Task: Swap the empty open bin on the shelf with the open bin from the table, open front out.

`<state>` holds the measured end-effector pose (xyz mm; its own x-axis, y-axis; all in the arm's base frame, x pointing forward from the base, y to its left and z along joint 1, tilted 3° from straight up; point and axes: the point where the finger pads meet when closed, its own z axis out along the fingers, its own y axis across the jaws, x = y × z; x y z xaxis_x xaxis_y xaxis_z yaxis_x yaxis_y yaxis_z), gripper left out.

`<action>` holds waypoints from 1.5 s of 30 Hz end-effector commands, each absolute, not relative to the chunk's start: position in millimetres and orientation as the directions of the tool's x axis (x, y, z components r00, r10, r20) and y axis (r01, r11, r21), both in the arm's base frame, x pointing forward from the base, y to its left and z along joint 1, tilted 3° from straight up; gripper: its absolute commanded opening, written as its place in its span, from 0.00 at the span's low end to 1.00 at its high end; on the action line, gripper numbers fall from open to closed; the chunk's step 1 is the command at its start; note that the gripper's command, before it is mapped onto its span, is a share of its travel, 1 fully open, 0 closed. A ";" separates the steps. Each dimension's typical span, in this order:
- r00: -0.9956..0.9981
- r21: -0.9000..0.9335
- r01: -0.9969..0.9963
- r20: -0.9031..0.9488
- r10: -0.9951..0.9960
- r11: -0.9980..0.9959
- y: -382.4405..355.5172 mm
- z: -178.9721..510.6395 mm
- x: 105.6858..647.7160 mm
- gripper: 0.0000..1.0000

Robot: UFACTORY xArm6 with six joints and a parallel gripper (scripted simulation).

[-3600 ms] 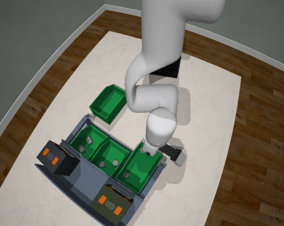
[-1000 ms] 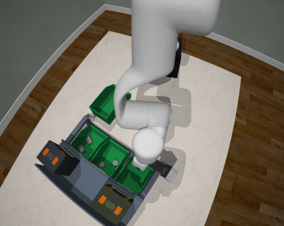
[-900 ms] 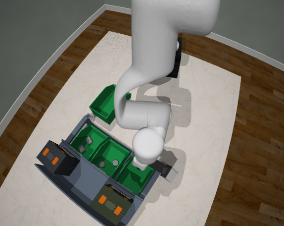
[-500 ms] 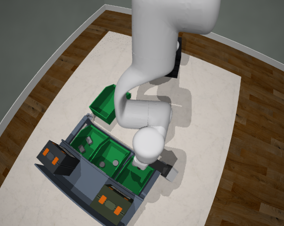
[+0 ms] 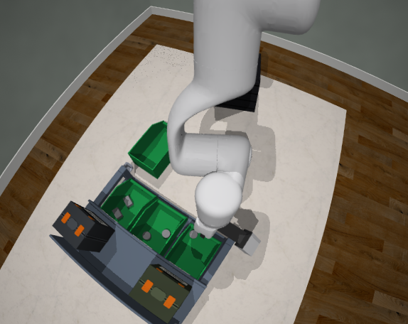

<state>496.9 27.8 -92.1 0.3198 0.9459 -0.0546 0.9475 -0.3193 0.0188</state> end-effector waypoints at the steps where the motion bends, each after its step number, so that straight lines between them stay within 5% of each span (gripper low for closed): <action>1: 0.320 0.023 0.947 -0.053 0.946 -0.319 29.1 -87.6 495.7 0.00; 45: 0.320 0.023 0.947 -0.053 0.946 -0.319 33.0 -26.4 494.2 0.00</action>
